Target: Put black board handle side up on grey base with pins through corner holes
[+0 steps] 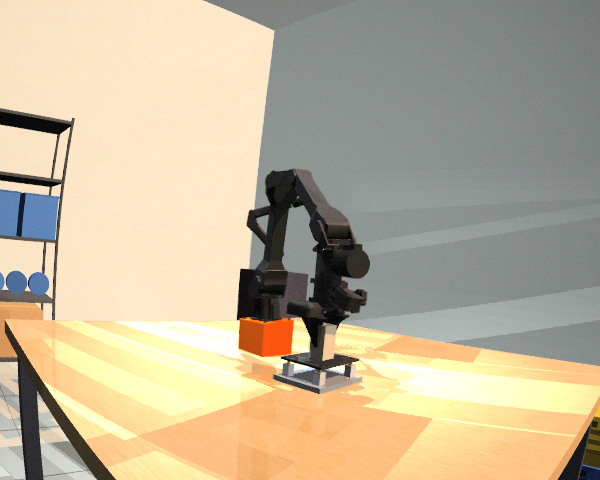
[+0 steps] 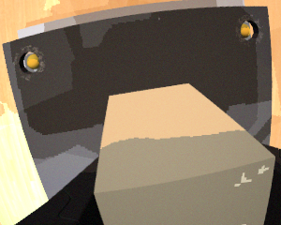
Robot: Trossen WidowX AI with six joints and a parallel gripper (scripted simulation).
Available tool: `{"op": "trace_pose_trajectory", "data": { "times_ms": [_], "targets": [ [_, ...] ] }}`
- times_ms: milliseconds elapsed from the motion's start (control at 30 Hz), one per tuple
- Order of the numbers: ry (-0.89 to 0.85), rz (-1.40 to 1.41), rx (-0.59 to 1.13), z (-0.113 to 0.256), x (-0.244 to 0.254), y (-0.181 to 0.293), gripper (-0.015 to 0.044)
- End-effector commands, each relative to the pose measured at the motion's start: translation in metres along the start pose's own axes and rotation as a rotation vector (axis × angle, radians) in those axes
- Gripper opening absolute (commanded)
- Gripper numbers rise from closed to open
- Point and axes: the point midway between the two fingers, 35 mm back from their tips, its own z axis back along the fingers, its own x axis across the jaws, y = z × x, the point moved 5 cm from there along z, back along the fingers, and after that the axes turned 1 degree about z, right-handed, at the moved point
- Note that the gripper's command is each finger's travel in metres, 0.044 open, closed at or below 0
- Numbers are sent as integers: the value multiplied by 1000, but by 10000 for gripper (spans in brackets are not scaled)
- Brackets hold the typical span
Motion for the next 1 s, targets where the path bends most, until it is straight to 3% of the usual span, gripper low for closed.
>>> {"op": "trace_pose_trajectory", "data": {
  "times_ms": [0, 533, 867, 967],
  "targets": [
    [0, 0, 0, 0, 0, 0, 26],
    [0, 0, 0, 4, 0, 0, 440],
    [-2, 0, 0, 42, 0, 0, 440],
    [-2, 4, 3, 74, 1, 2, 440]
  ]
}}
